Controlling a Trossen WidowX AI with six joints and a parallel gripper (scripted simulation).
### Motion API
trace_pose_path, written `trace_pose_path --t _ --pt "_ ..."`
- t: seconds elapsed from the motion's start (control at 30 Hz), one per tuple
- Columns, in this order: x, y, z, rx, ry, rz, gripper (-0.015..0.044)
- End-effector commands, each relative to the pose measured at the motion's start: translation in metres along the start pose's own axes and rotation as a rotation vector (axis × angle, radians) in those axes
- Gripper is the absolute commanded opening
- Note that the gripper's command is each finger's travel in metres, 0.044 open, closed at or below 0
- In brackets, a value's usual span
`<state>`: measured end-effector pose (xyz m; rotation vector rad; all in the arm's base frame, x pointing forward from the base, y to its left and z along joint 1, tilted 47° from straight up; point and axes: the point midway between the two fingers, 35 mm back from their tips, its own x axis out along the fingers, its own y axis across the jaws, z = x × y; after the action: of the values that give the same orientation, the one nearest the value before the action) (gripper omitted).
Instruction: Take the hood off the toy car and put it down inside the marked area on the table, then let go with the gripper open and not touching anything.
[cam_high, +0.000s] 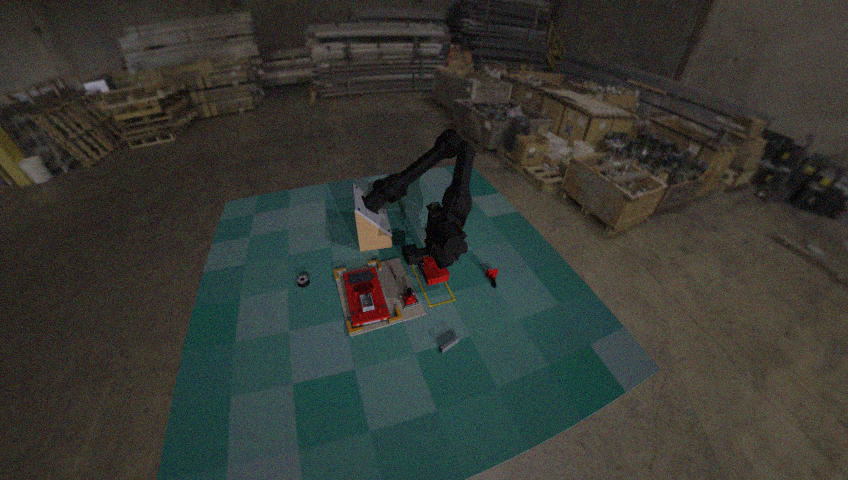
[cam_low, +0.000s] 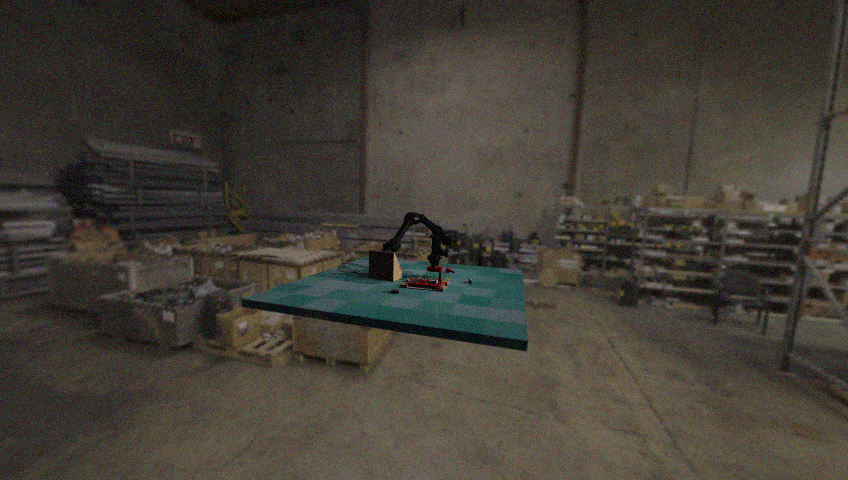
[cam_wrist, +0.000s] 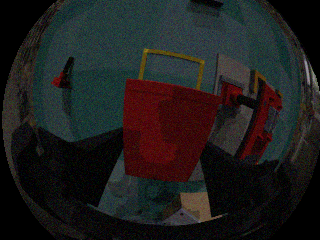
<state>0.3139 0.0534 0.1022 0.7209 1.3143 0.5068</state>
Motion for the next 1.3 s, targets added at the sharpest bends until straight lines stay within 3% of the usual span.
trace_pose_path --t 0.0,1.27 --pt "0.003 -0.001 0.0 0.007 0.0 0.0 0.0" --pt "0.03 0.001 -0.002 0.007 0.0 0.006 0.0"
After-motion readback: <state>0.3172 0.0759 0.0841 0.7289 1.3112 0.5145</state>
